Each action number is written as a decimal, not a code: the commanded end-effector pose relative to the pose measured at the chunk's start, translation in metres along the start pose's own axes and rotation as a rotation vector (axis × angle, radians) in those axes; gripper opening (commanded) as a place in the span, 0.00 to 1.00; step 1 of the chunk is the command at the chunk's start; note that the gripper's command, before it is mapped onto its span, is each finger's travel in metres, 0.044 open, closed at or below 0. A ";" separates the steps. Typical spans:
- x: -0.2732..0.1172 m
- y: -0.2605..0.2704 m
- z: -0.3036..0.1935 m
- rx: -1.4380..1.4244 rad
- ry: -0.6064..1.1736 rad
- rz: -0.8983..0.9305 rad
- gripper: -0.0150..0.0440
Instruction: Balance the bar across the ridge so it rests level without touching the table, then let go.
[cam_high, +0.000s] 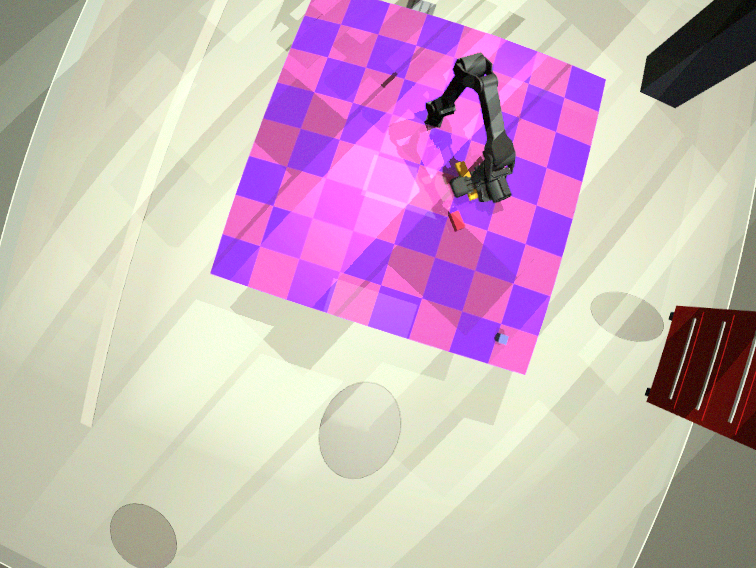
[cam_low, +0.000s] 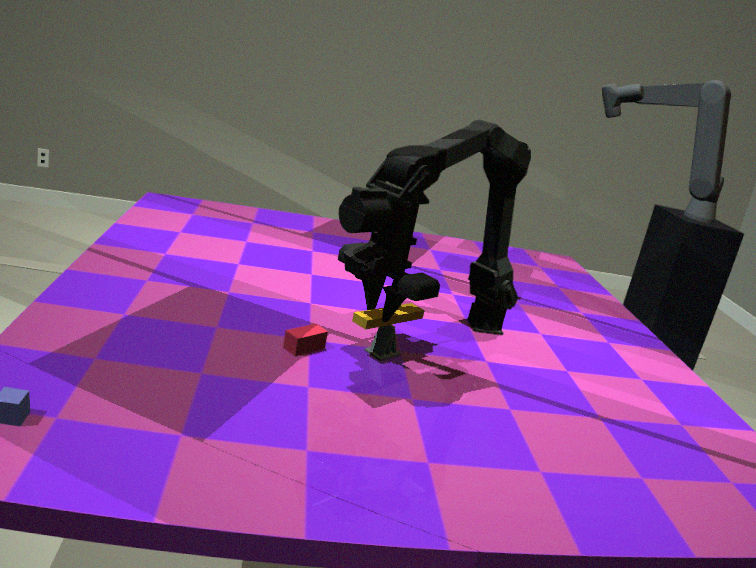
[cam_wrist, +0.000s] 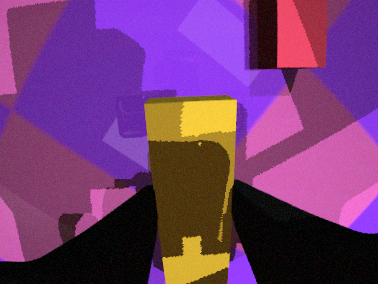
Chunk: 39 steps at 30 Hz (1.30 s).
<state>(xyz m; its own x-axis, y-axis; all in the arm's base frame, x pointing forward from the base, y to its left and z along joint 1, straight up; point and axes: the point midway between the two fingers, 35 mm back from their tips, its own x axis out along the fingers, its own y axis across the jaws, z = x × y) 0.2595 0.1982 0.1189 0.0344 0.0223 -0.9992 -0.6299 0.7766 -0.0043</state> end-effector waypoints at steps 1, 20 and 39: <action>0.003 0.000 -0.001 0.004 0.007 0.003 0.25; 0.004 0.000 -0.001 0.004 0.007 0.003 0.25; 0.006 0.000 -0.001 0.004 0.007 0.003 0.25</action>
<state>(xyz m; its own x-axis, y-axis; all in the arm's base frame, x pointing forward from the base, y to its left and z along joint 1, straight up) 0.2595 0.1982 0.1156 0.0344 0.0224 -0.9992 -0.6299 0.7767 -0.0043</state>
